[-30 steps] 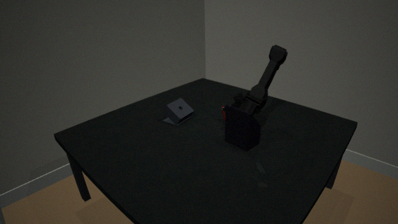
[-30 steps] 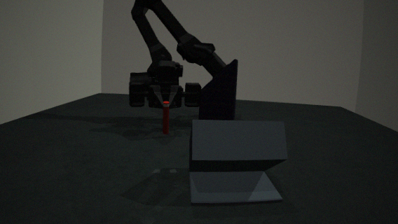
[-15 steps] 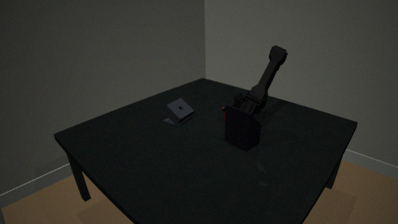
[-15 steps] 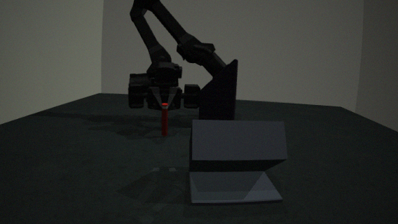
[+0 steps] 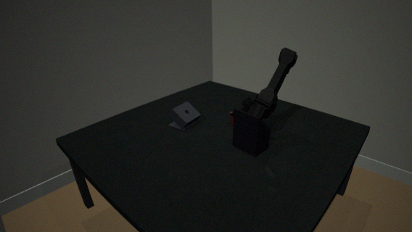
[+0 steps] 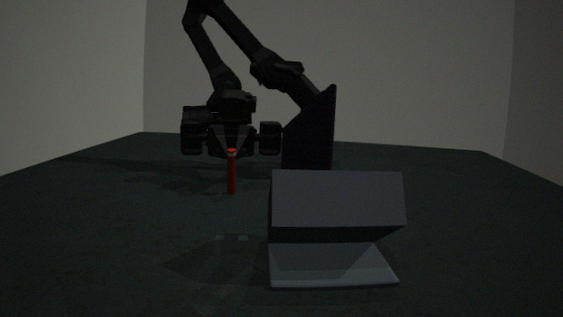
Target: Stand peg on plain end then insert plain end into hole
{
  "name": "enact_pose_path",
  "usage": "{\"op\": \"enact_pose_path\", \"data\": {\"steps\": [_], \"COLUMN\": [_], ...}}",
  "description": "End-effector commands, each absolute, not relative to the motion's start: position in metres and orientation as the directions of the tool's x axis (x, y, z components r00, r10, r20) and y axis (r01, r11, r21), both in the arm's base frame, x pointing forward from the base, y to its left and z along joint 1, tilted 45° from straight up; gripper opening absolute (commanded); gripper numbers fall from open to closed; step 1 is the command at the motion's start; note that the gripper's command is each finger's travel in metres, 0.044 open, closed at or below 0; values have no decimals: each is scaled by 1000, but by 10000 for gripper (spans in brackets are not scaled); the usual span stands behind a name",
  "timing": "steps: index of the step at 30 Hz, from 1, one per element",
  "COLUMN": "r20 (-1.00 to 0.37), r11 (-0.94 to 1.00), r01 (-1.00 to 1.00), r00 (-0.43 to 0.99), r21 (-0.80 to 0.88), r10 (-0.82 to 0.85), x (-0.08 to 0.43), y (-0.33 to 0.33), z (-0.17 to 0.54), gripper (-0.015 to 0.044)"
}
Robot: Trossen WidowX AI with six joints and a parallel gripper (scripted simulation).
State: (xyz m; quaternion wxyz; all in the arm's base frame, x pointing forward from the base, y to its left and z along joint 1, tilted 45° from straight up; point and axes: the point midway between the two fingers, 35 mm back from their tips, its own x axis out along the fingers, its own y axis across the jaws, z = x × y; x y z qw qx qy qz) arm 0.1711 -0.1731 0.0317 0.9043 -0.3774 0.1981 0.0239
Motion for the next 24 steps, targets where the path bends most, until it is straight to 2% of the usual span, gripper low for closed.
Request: {"op": "enact_pose_path", "data": {"steps": [1, 24], "r20": [-377, -365], "r11": [714, 715], "r01": [-193, -193], "r00": [920, 926], "r21": [-673, -672], "r10": [-106, -93], "x": [171, 166], "y": [-174, -176], "z": [31, 31], "gripper": [49, 49]}}
